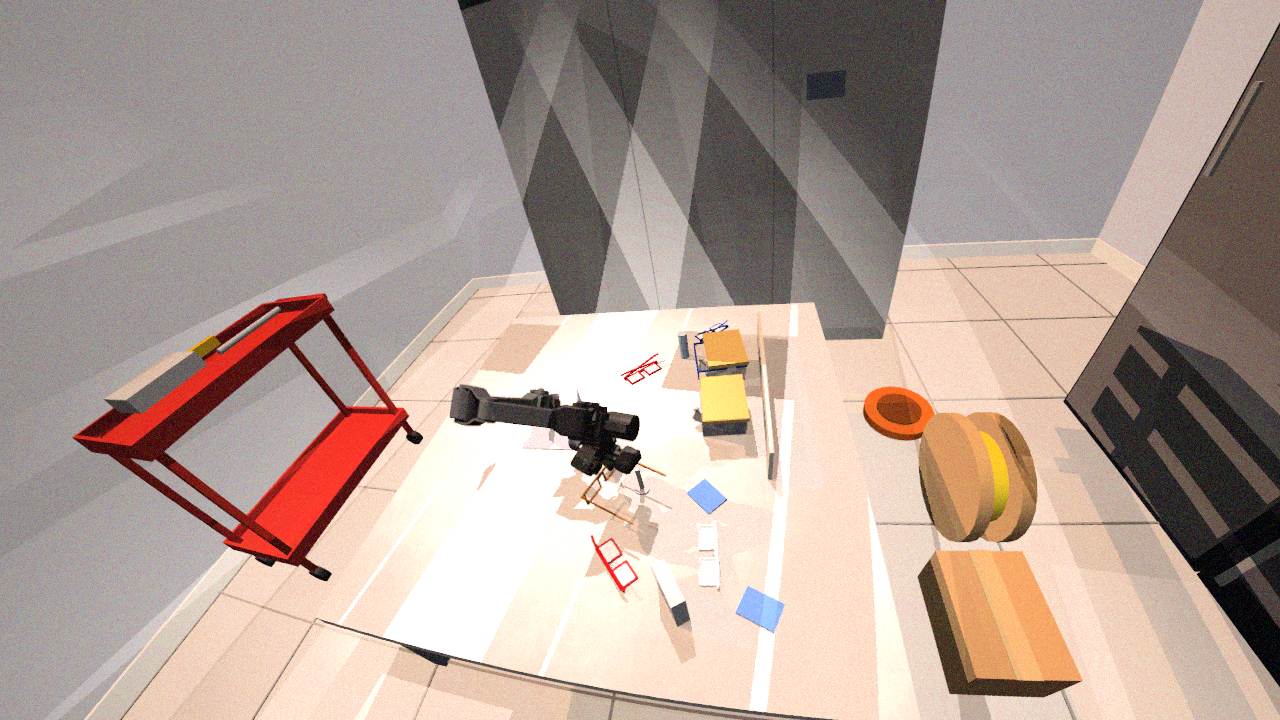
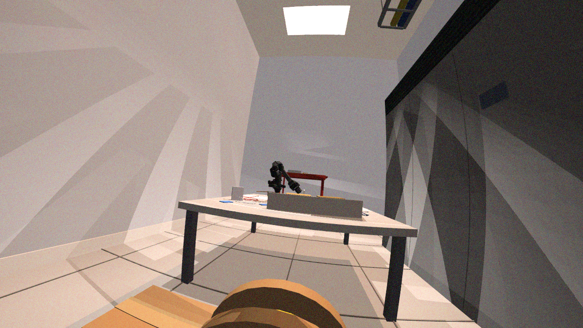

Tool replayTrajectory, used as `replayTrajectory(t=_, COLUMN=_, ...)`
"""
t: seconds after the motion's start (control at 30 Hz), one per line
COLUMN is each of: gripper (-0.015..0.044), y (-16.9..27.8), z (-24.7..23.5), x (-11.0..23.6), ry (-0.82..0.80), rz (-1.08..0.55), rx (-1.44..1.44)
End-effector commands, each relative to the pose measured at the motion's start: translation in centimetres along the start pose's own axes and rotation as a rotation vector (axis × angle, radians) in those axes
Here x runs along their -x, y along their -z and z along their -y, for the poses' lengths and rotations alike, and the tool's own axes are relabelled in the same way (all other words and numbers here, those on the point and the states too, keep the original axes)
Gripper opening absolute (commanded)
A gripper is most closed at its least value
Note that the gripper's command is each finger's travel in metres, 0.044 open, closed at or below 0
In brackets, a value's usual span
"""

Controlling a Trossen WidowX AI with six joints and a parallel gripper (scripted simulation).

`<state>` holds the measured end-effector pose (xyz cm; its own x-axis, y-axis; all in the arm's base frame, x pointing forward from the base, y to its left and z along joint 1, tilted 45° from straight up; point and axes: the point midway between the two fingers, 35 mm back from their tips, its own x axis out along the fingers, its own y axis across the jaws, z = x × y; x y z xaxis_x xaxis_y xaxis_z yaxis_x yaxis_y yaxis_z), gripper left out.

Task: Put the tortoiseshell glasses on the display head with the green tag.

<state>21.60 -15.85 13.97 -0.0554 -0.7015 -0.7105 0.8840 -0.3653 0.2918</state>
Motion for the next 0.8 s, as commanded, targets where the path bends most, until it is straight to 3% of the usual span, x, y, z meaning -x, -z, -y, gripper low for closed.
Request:
replayTrajectory(t=0.0, gripper=0.0, y=0.2, z=-0.2, x=0.9, ry=-0.004, rz=0.0, rx=-0.003)
replayTrajectory(t=0.3, gripper=0.0, y=0.5, z=-0.1, x=5.4, ry=-0.003, rz=0.0, rx=-0.002)
replayTrajectory(t=0.47, gripper=0.0, y=0.8, z=-0.1, x=5.7, ry=-0.003, rz=-0.001, rx=0.023)
replayTrajectory(t=0.77, gripper=0.0, y=4.9, z=0.2, x=5.8, ry=-0.004, rz=-0.022, rx=0.43)
